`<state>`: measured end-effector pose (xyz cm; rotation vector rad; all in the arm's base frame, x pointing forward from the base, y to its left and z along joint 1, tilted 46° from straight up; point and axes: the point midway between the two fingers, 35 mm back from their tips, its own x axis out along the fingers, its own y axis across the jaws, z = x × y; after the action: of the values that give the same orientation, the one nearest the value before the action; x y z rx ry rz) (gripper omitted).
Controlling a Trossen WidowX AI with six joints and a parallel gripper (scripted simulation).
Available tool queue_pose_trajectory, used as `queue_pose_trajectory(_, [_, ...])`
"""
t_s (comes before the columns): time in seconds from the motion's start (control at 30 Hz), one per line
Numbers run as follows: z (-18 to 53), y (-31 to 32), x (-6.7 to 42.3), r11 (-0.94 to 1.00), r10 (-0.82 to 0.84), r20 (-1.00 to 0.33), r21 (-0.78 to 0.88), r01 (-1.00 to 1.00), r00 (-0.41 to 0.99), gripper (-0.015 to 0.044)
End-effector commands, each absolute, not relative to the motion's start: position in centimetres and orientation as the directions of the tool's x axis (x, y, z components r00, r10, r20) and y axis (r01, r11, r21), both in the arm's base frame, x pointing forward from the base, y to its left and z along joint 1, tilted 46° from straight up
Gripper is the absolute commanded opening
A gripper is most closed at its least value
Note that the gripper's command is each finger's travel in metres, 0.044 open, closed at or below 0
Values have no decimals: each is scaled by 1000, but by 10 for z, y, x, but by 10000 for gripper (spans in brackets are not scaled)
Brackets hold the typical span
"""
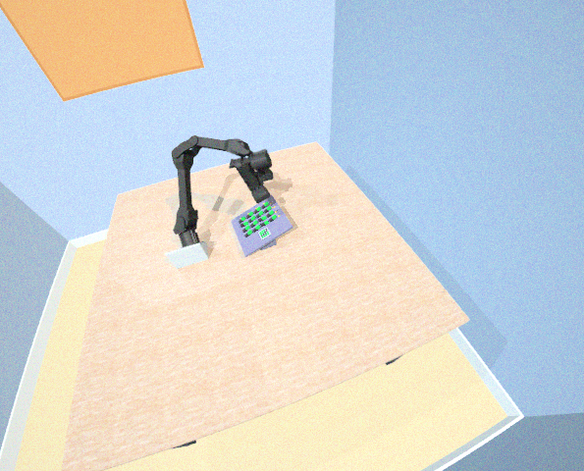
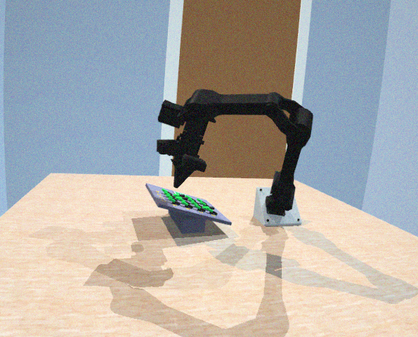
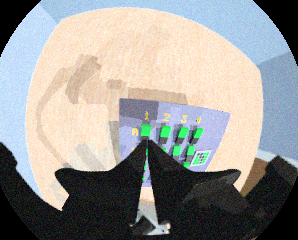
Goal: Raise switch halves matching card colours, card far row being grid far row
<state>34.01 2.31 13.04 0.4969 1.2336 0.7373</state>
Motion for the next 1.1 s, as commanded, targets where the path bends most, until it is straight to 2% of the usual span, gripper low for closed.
queue_pose_trajectory(0.0, [126, 28, 341, 673, 738, -658, 704, -227, 149, 0])
queue_pose_trajectory(1.07, [111, 46, 345, 672, 739, -657, 705, -227, 150, 0])
